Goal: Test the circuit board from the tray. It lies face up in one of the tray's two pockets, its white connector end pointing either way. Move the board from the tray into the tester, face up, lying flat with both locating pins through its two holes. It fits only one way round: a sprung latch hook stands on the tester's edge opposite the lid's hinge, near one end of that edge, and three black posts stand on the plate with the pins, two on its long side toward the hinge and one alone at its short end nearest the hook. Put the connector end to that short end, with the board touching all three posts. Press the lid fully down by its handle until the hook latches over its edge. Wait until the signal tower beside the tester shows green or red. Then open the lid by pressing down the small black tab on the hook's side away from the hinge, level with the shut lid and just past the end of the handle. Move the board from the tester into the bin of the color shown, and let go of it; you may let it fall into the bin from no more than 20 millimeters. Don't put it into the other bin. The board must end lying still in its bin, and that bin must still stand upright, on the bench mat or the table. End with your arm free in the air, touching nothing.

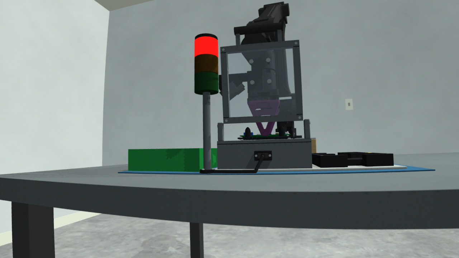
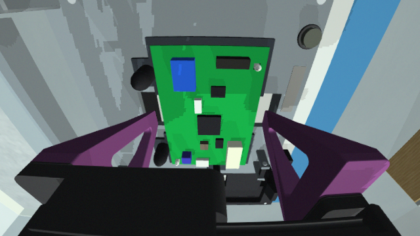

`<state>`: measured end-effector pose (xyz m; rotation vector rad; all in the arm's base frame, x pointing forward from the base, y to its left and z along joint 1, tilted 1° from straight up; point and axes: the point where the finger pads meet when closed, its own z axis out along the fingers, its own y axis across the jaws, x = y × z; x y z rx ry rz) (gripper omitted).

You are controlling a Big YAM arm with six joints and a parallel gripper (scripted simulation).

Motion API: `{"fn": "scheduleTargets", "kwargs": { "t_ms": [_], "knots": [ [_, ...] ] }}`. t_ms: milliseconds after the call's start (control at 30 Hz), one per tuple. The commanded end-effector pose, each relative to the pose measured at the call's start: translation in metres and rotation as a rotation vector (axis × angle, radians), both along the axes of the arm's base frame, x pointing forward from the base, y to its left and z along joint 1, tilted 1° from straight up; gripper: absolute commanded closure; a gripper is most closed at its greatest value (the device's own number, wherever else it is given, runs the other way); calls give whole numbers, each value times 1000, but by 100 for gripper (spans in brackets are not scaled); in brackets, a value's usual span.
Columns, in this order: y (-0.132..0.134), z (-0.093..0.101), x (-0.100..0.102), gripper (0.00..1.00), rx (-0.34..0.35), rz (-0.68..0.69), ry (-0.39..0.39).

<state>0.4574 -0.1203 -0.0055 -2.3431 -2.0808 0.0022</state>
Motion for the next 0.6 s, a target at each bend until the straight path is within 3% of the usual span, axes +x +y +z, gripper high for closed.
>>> {"fn": "scheduleTargets", "kwargs": {
  "t_ms": [0, 567],
  "knots": [
    [-12, 6, 12, 8, -7, -5, -13],
    [-13, 10, 16, 8, -10, -5, -21]
  ]
}}
